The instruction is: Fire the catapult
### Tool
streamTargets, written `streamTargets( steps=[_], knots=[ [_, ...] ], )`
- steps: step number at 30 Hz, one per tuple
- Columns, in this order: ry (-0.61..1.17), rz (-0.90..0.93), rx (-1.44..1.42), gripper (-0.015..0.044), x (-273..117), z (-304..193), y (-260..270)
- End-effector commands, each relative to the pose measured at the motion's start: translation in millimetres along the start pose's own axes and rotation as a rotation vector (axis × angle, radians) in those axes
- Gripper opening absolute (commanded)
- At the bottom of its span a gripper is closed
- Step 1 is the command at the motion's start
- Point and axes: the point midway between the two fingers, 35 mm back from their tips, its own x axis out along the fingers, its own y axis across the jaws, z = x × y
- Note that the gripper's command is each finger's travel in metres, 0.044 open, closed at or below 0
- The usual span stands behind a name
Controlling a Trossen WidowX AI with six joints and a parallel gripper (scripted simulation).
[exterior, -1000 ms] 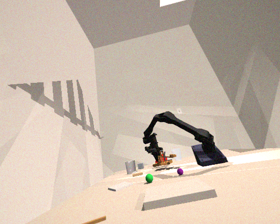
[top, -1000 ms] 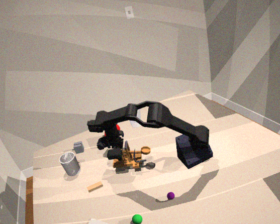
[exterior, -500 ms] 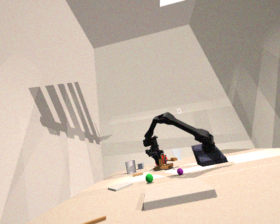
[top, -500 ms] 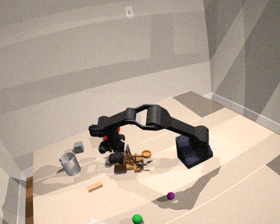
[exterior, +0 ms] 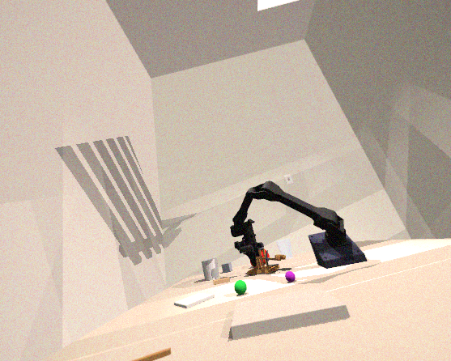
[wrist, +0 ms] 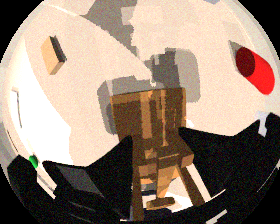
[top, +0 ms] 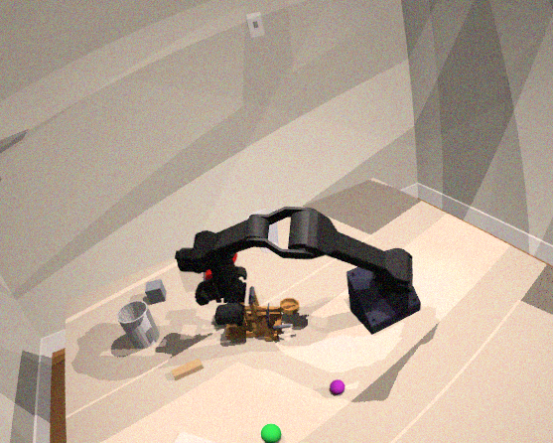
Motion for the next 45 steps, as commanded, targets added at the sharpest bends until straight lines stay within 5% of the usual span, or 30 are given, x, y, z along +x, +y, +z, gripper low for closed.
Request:
streamTargets(
  steps=[1, 7, 10, 14, 21, 28, 35, 45],
  knots=[
    [-0.002, 0.001, 0.000, 0.0210, -1, 0, 0],
    [-0.002, 0.001, 0.000, 0.0368, -4, 1, 0],
    [-0.002, -0.003, 0.001, 0.0440, -42, 4, -1],
    [-0.001, -0.004, 0.002, 0.0440, -98, -1, -1],
    [-0.004, -0.001, 0.009, 0.0440, -88, 1, -3],
    [-0.021, -0.005, 0.013, 0.0440, -144, -3, -3],
    [-0.016, -0.029, -0.058, 0.0300, -117, -15, 69],
    [-0.028, -0.039, -0.257, 0.0300, -71, -99, 199]
  ],
)
